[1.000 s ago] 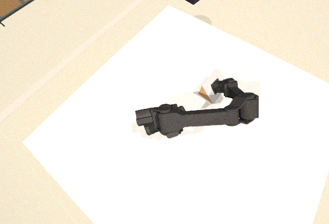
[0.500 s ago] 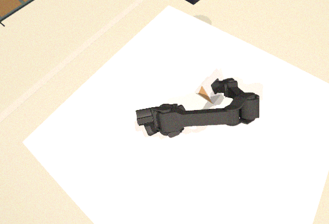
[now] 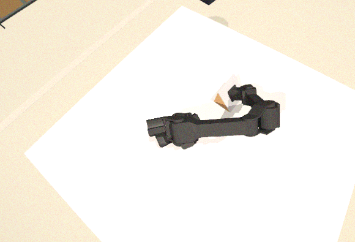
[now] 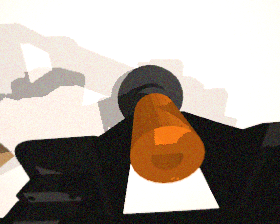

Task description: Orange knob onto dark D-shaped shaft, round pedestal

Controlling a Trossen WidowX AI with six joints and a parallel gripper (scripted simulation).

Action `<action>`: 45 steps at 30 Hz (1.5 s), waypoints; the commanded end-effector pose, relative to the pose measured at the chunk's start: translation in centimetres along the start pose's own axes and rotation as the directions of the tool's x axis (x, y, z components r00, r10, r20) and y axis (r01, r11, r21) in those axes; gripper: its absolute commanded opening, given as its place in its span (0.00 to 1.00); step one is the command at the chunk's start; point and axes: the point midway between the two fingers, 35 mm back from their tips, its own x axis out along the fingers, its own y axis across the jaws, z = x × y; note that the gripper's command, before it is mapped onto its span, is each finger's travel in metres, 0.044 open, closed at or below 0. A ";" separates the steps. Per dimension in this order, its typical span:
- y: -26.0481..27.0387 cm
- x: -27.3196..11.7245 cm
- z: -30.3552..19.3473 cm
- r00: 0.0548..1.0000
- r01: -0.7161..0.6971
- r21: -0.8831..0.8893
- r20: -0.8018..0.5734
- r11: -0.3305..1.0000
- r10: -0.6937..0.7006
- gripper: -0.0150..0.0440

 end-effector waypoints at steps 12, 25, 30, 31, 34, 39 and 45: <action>0.2 0.1 -0.1 1.000 0.001 0.001 0.002 1.000 -0.001 0.25; 0.2 -0.5 0.0 1.000 0.002 -0.086 0.001 0.996 -0.001 0.25; -0.1 -0.4 -0.1 1.000 0.002 -0.207 0.001 0.978 -0.002 0.25; -0.2 -0.4 -0.1 1.000 0.002 -0.207 0.001 0.978 -0.002 0.25; -0.1 -0.1 -0.1 1.000 0.002 -0.207 0.002 0.978 -0.002 0.25; -0.1 0.0 -0.1 1.000 0.002 -0.207 0.002 0.978 -0.002 0.25; 0.1 0.0 0.0 1.000 0.002 -0.207 0.002 0.978 -0.001 0.25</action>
